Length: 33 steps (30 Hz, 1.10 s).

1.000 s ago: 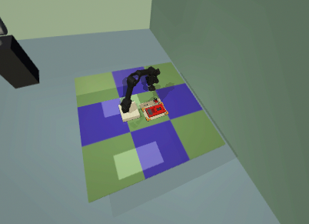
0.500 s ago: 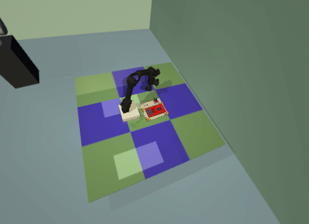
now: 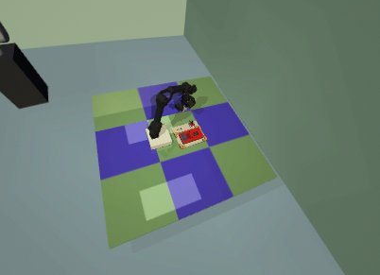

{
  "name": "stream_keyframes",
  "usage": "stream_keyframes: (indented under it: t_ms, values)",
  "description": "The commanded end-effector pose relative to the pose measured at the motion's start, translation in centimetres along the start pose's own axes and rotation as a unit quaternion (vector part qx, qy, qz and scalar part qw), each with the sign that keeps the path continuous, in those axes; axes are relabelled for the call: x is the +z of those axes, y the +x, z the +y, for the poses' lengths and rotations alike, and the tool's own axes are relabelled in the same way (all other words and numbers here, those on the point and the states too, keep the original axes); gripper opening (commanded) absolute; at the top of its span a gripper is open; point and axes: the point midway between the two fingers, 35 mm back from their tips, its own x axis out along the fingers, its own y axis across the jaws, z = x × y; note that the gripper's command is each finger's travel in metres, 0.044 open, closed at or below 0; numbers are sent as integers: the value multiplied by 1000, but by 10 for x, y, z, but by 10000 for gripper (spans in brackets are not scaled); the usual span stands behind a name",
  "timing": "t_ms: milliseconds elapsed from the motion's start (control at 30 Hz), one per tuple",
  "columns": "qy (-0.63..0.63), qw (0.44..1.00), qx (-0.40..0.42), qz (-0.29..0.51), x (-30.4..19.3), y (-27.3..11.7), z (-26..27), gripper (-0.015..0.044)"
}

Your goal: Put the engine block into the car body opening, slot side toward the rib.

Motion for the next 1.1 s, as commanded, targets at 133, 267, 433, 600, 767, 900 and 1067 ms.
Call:
stream_keyframes:
  t_ms: [133, 267, 433, 600, 767, 900, 1067]
  values:
    - [136, 991, 0, -1, 0, 2, 0, 0]
    - [205, 979, 0, -1, 0, 2, 0, 0]
    - [289, 957, 0, -1, 0, 3, 0, 0]
    - [370, 929, 0, -1, 0, 3, 0, 0]
    - [449, 893, 0, -1, 0, 4, 0, 0]
    - [478, 878, 1, -1, 0, 5, 0, 0]
    - [525, 851, 1, -1, 0, 13, 0, 0]
